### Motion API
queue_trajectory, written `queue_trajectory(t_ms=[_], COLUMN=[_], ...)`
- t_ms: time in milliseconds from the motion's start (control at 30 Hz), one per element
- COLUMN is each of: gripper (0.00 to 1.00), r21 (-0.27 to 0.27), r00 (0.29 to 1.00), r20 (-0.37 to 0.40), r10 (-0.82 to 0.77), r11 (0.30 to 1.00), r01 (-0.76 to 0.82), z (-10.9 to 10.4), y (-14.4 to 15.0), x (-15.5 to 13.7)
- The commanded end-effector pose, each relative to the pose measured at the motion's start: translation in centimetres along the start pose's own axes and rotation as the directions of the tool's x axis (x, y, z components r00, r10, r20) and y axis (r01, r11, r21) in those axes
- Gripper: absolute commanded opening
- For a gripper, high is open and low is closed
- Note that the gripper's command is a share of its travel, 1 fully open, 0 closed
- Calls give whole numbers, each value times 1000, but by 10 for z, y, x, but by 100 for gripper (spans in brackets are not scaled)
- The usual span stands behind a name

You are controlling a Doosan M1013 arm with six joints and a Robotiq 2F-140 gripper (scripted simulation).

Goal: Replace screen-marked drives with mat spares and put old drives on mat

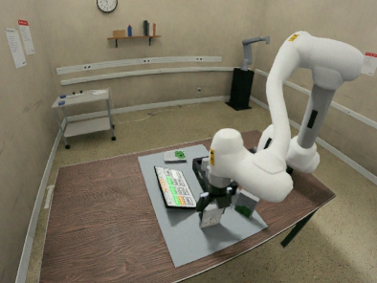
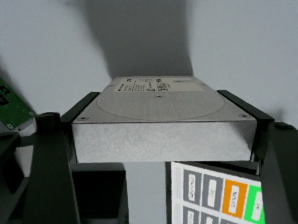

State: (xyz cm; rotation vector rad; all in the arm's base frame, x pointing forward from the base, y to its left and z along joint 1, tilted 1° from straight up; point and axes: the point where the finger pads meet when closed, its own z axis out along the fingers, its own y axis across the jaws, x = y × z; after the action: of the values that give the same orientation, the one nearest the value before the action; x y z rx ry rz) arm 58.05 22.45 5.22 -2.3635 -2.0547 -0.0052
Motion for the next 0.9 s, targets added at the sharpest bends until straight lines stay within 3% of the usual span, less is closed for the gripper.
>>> queue_trajectory(t_ms=[0, 833, 867], gripper=[10, 10, 89], r21=[-1, -1, -1], r00=[1000, 1000, 1000], r20=[-1, -1, -1], r10=[0, 0, 0], r11=[1000, 1000, 1000], r01=[0, 0, 0], z=[0, 1, 1], y=[0, 0, 0], x=[0, 0, 0])
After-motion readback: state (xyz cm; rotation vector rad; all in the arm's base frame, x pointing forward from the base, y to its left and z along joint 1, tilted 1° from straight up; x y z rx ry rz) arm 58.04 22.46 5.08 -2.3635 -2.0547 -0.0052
